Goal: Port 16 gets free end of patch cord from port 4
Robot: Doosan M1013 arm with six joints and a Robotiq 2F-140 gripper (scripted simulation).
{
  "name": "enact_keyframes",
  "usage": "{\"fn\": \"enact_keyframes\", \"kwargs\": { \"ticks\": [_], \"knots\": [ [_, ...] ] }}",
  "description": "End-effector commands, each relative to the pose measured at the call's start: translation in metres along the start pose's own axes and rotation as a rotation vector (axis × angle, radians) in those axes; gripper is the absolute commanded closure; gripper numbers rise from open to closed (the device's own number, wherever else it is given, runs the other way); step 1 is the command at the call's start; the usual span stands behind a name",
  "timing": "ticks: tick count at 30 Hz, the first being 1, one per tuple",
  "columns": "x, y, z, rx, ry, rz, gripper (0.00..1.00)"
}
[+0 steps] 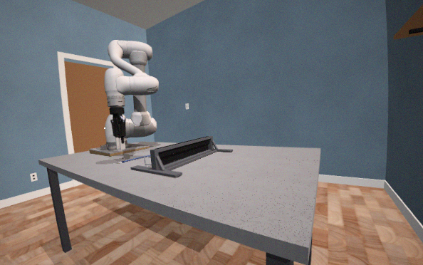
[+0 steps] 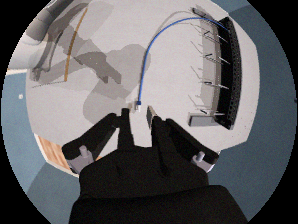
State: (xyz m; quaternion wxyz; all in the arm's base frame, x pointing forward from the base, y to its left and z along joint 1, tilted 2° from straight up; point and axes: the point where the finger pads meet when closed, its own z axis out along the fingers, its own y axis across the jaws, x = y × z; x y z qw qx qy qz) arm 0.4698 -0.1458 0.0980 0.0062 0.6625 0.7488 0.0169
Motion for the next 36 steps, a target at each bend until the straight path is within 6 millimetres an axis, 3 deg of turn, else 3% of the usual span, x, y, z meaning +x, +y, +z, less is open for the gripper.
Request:
{"fn": "enact_keyframes", "kwargs": {
  "ticks": [1, 21, 36],
  "knots": [
    [0.000, 0.000, 0.000, 0.000, 0.000, 0.000, 0.78],
    [0.000, 0.000, 0.002, 0.000, 0.000, 0.000, 0.78],
    [0.000, 0.000, 0.022, 0.000, 0.000, 0.000, 0.78]
  ]
}}
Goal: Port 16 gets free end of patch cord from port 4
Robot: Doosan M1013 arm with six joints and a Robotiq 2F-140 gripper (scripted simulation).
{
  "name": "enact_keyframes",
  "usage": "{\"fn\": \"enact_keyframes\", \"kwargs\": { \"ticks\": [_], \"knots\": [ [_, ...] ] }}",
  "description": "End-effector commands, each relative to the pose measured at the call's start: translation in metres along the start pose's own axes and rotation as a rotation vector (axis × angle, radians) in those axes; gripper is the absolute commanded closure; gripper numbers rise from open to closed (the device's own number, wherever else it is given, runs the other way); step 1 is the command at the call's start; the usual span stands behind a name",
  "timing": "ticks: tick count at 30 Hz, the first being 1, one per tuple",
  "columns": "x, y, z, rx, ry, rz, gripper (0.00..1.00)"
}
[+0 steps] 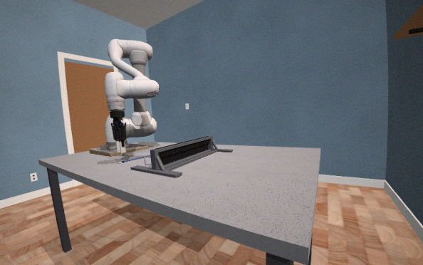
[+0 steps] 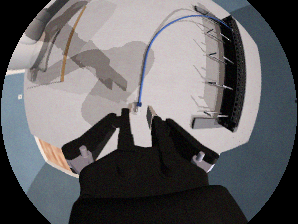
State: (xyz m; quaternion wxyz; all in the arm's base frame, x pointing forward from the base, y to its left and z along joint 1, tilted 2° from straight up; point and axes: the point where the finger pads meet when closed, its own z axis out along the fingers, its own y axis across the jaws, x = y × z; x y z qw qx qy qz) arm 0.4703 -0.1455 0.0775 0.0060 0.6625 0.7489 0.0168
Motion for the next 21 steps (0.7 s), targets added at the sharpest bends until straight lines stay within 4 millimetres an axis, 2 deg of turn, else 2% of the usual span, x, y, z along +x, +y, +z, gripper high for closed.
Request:
{"fn": "enact_keyframes", "kwargs": {
  "ticks": [1, 21],
  "knots": [
    [0.000, 0.000, 0.002, 0.000, 0.000, 0.000, 0.78],
    [0.000, 0.000, 0.036, 0.000, 0.000, 0.000, 0.78]
  ]
}}
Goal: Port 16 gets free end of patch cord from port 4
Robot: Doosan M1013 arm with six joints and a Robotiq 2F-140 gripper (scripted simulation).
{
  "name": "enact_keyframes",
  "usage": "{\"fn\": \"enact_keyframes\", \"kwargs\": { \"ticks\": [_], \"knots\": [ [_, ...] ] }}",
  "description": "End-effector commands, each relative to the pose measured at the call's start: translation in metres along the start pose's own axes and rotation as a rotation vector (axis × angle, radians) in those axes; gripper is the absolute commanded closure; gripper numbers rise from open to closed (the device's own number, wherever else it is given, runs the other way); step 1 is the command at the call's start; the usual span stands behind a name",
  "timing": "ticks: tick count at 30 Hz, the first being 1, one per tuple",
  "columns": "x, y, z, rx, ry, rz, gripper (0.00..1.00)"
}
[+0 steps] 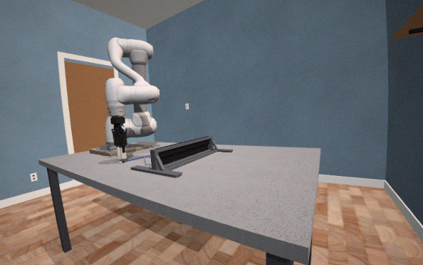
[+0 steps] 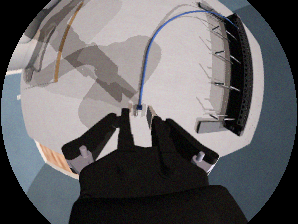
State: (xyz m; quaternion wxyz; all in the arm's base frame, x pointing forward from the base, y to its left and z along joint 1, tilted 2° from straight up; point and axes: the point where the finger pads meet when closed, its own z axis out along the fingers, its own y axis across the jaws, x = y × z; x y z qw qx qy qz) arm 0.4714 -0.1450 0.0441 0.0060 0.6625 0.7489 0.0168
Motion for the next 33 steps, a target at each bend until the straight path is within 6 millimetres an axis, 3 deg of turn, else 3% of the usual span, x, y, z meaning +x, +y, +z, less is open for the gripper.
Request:
{"fn": "enact_keyframes", "kwargs": {
  "ticks": [1, 33],
  "knots": [
    [0.0000, 0.0000, 0.0040, 0.000, 0.000, 0.000, 0.78],
    [0.0000, 0.0000, 0.0127, 0.000, 0.000, 0.000, 0.78]
  ]
}}
